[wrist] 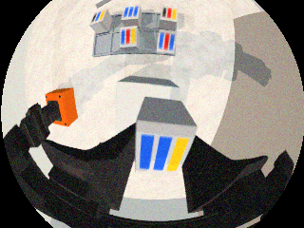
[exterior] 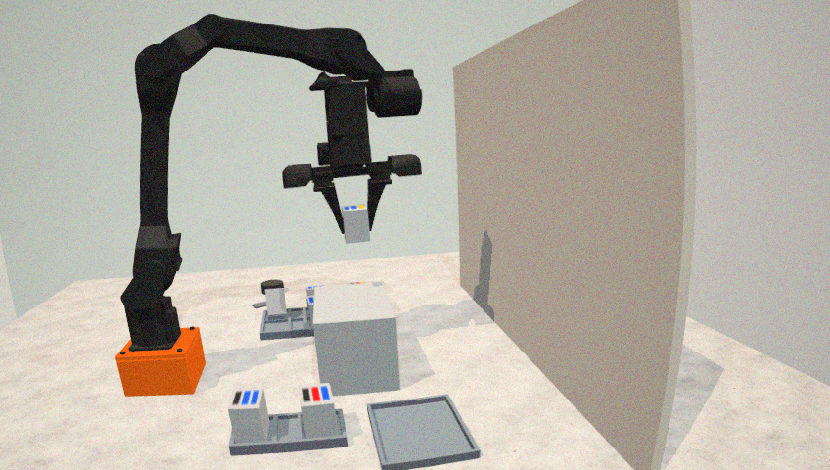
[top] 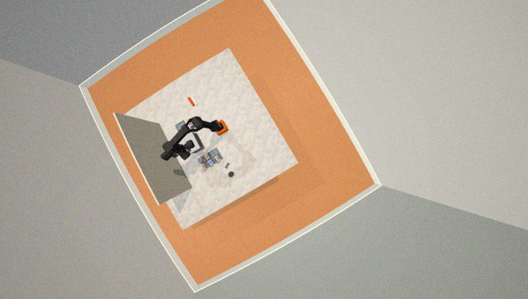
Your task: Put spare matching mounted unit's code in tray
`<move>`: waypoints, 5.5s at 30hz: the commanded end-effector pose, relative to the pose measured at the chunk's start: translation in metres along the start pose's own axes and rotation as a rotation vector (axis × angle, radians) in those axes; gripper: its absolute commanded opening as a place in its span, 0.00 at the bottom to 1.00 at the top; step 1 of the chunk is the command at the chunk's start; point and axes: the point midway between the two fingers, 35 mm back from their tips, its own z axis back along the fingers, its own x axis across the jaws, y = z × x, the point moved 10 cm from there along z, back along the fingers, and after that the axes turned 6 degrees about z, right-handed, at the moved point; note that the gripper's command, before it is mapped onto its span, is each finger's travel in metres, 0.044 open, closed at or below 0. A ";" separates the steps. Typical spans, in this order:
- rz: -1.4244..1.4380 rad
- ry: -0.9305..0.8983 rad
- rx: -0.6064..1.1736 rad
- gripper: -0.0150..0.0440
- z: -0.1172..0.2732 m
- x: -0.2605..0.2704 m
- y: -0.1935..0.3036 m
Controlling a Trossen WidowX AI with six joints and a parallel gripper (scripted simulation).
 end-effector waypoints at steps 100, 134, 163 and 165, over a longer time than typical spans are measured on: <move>0.072 -0.034 0.023 0.25 -0.056 -0.021 0.249; 0.072 -0.034 0.023 0.25 -0.086 -0.021 0.250; 0.072 -0.034 0.023 0.25 -0.110 -0.019 0.250; 0.072 -0.034 0.023 0.25 -0.112 -0.019 0.250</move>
